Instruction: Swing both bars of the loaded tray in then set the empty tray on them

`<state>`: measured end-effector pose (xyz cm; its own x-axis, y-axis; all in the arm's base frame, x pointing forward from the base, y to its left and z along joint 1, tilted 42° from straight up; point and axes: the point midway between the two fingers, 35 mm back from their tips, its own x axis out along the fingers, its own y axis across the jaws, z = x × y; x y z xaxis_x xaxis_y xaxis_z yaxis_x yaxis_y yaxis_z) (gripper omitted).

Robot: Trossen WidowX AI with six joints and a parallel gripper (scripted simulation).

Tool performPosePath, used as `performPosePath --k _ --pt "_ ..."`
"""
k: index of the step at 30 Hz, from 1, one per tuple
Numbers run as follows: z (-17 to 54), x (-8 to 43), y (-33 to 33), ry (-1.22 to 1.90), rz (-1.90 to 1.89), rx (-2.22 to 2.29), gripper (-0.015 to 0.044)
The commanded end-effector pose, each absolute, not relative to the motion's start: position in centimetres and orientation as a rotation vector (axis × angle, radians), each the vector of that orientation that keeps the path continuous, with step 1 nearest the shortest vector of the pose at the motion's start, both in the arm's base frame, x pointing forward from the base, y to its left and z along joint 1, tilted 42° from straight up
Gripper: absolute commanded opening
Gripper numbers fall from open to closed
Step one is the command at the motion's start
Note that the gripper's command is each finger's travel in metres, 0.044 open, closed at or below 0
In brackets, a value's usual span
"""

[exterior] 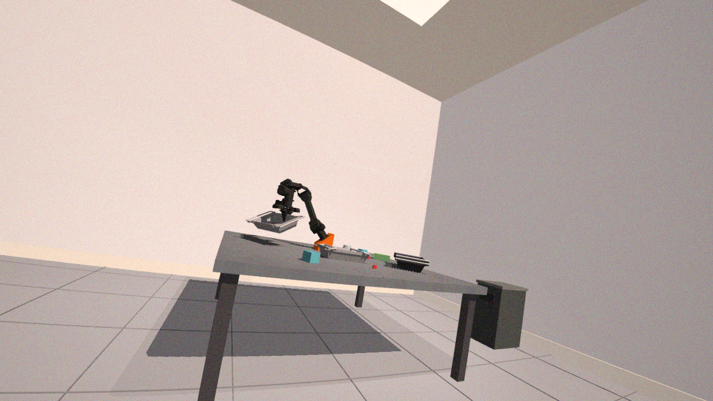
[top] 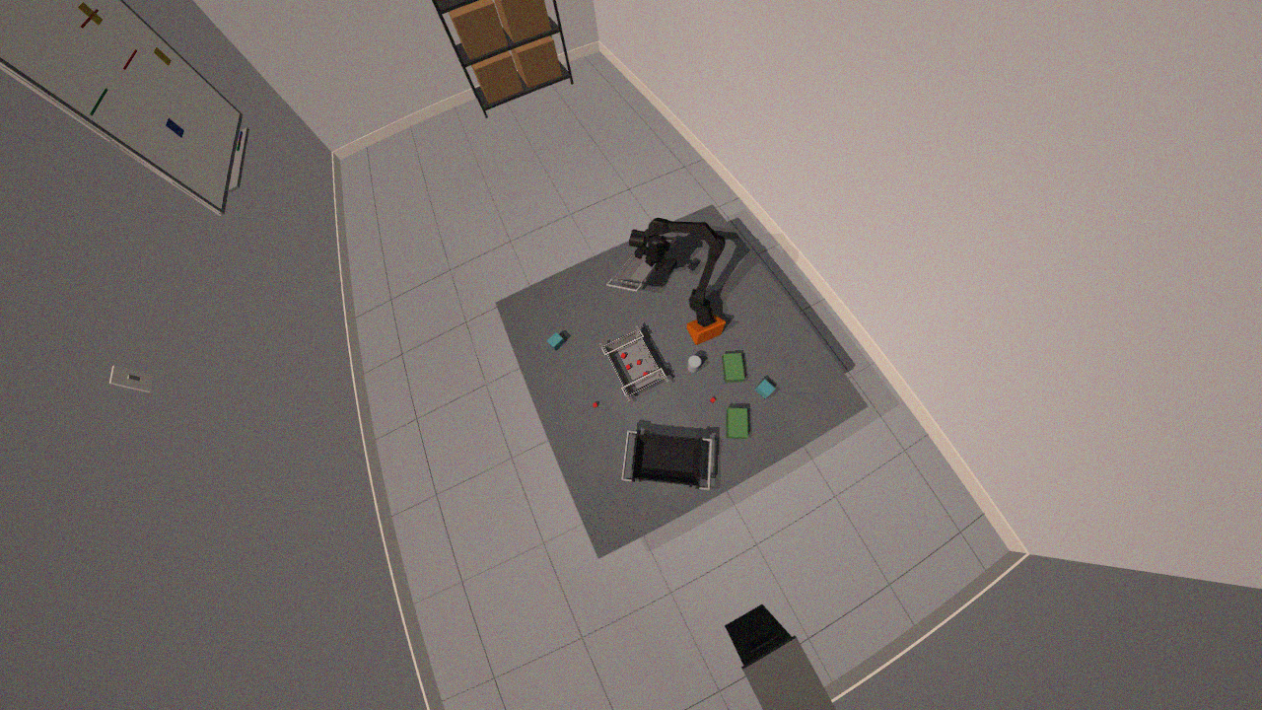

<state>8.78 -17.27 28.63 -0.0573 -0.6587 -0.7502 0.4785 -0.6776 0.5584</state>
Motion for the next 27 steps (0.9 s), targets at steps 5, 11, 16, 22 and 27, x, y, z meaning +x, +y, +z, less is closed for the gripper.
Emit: performPosePath --k 5,11,16,22,27 --pt "28.3 12.0 -17.4 -0.106 -1.807 1.406 0.0" --pt "27.6 14.3 -17.1 -0.028 -1.795 1.383 0.0" --pt "26.9 16.2 -16.7 0.035 -1.784 1.359 0.0" --pt "26.0 18.5 -16.0 0.108 -1.771 1.327 0.0" --pt "25.3 20.4 -15.2 0.167 -1.759 1.296 0.0"
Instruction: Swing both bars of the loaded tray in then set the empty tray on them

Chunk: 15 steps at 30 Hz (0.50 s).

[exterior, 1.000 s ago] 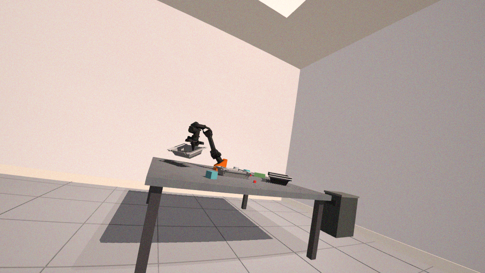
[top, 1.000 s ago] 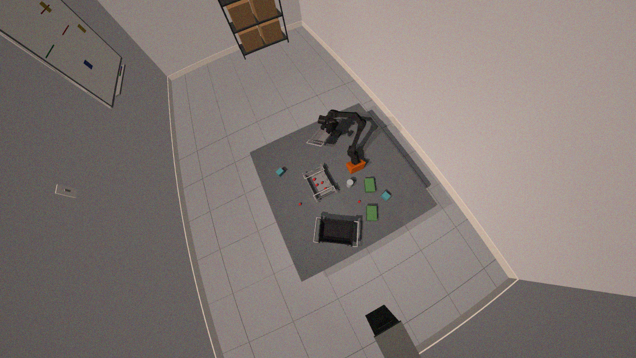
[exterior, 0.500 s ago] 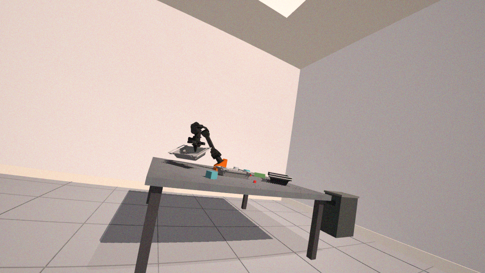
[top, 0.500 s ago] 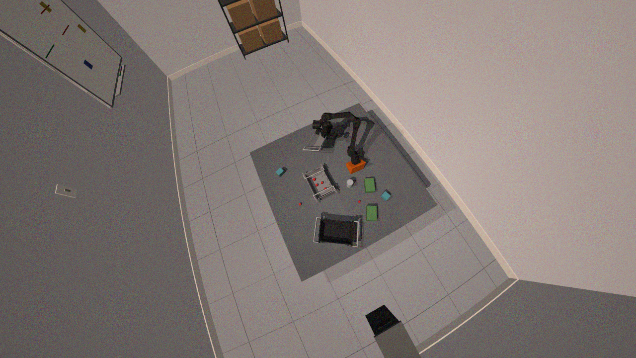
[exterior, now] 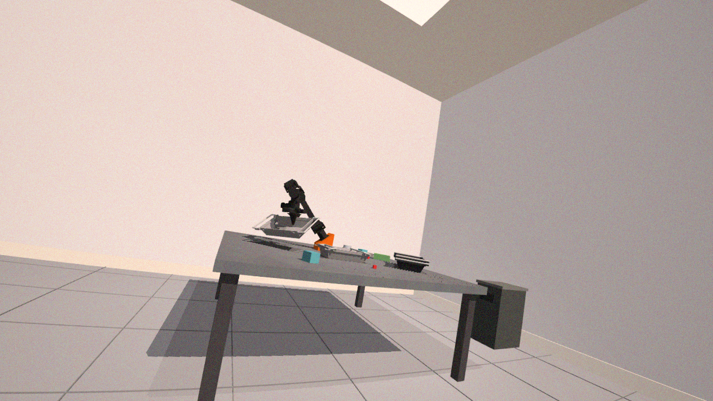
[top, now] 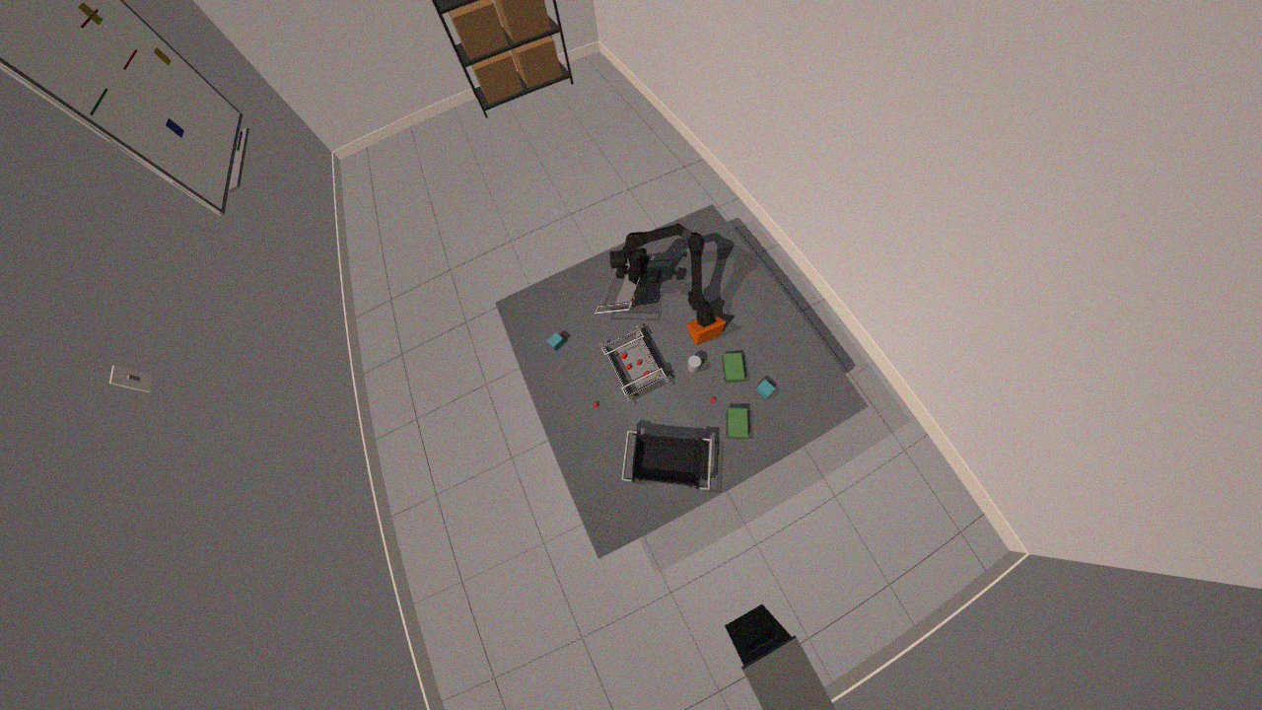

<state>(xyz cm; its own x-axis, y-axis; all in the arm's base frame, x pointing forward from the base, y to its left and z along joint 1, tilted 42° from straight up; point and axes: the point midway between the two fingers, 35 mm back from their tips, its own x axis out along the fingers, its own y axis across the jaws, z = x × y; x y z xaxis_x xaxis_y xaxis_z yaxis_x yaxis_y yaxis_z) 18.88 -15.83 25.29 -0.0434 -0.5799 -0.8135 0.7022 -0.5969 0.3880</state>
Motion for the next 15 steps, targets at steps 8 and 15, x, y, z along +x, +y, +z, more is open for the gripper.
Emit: performPosePath --k 8,15 --pt "23.8 23.2 -13.6 0.255 -1.739 1.24 0.0" --pt "22.5 25.5 -11.9 0.326 -1.72 1.185 0.0"
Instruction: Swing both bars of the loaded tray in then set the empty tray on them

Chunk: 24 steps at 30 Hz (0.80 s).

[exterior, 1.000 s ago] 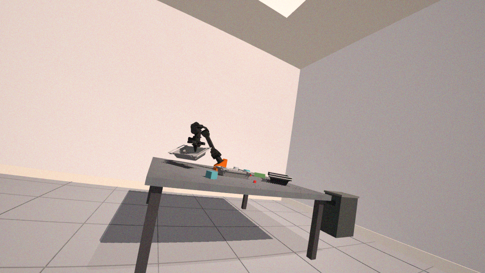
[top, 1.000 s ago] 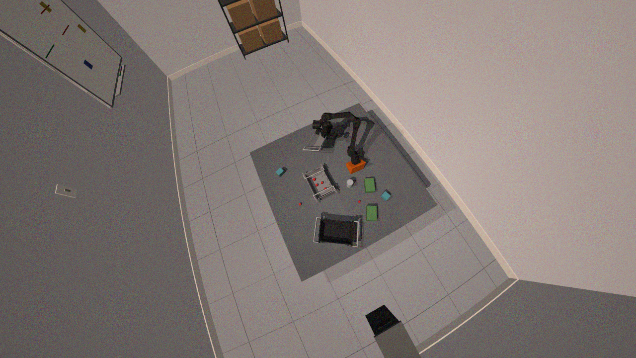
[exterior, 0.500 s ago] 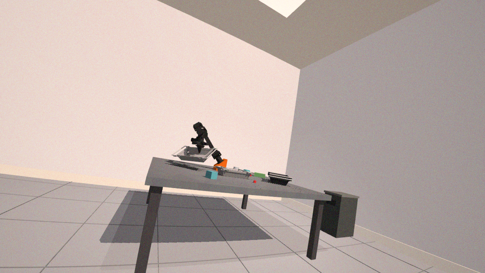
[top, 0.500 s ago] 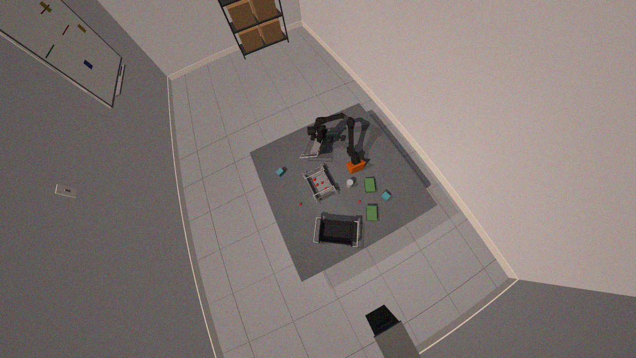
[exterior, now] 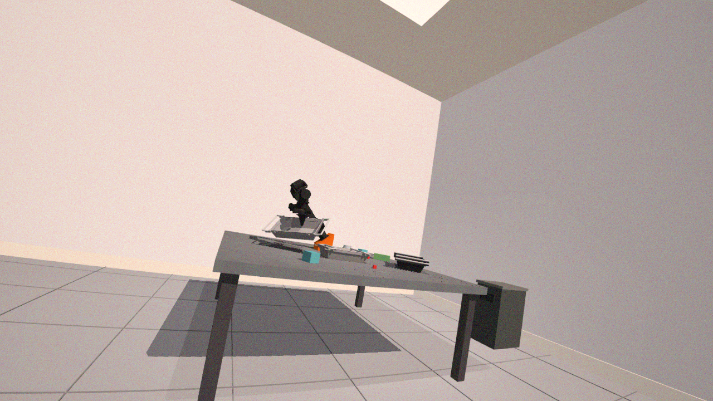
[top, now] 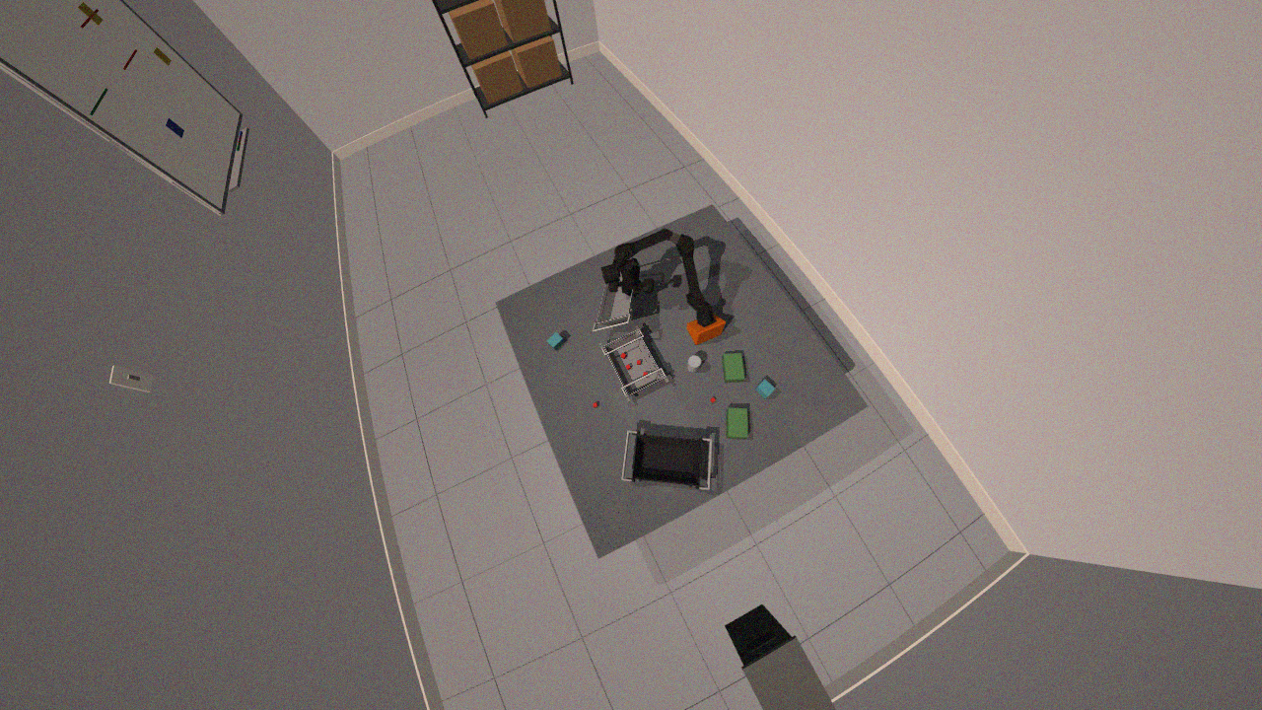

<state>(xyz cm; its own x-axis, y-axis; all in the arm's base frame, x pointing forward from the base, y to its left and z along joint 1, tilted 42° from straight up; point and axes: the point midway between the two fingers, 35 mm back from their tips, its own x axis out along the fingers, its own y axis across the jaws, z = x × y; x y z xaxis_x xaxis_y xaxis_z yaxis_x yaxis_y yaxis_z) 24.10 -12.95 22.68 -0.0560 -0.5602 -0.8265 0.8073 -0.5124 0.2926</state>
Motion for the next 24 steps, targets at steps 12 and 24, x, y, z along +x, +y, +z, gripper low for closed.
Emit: performPosePath --k 12,24 --pt "19.9 28.9 -8.3 0.435 -1.684 1.081 0.0" --pt "16.9 31.5 -4.0 0.525 -1.644 0.965 0.0"
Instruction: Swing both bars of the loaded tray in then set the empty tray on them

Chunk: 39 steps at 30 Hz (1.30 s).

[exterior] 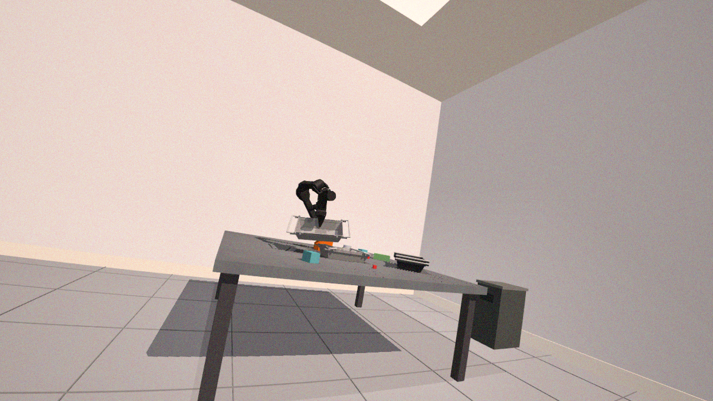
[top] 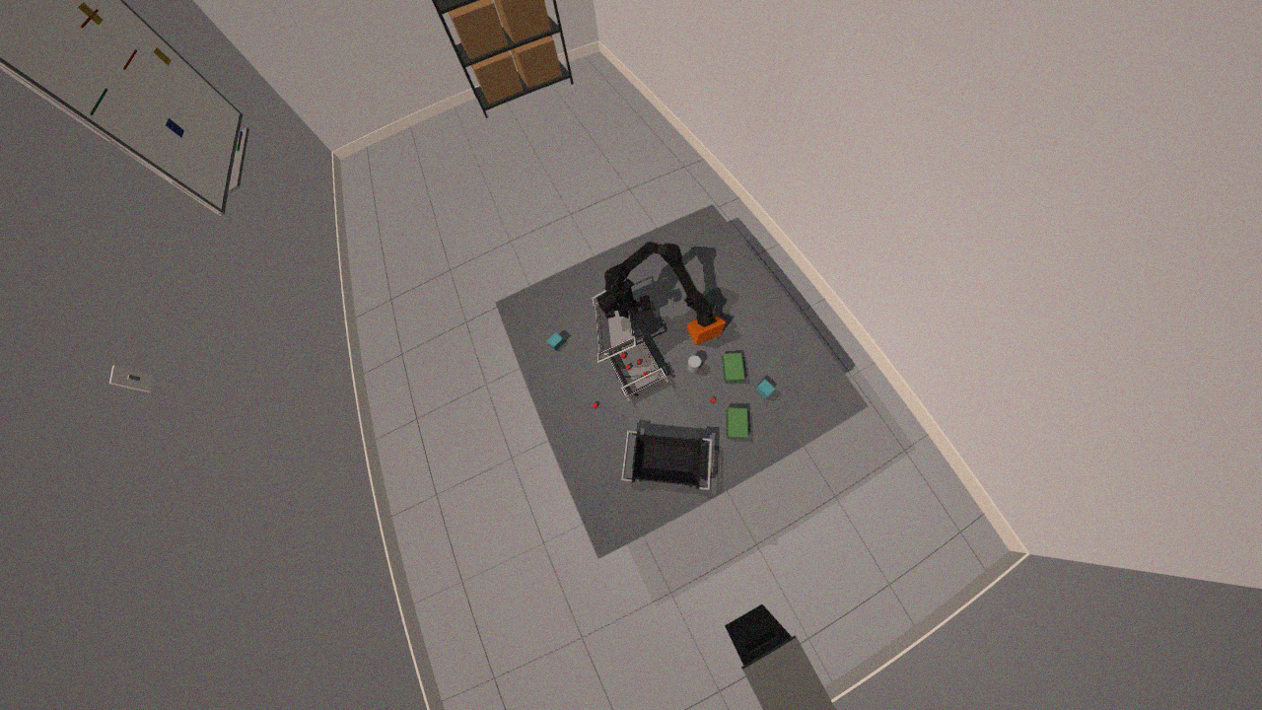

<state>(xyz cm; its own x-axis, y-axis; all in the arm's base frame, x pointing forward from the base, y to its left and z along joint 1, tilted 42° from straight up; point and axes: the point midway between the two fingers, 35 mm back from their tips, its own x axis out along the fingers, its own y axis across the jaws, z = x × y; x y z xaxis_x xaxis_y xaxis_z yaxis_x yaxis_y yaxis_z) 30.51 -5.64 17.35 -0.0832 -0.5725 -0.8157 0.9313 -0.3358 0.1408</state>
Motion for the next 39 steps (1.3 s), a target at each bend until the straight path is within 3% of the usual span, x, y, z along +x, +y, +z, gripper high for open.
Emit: performPosePath --k 1,27,39 --pt "16.7 31.7 -3.6 0.532 -1.64 0.955 0.0" --pt "9.4 33.6 6.8 0.658 -1.532 0.678 0.0" --pt "9.2 33.6 7.1 0.66 -1.529 0.671 0.0"
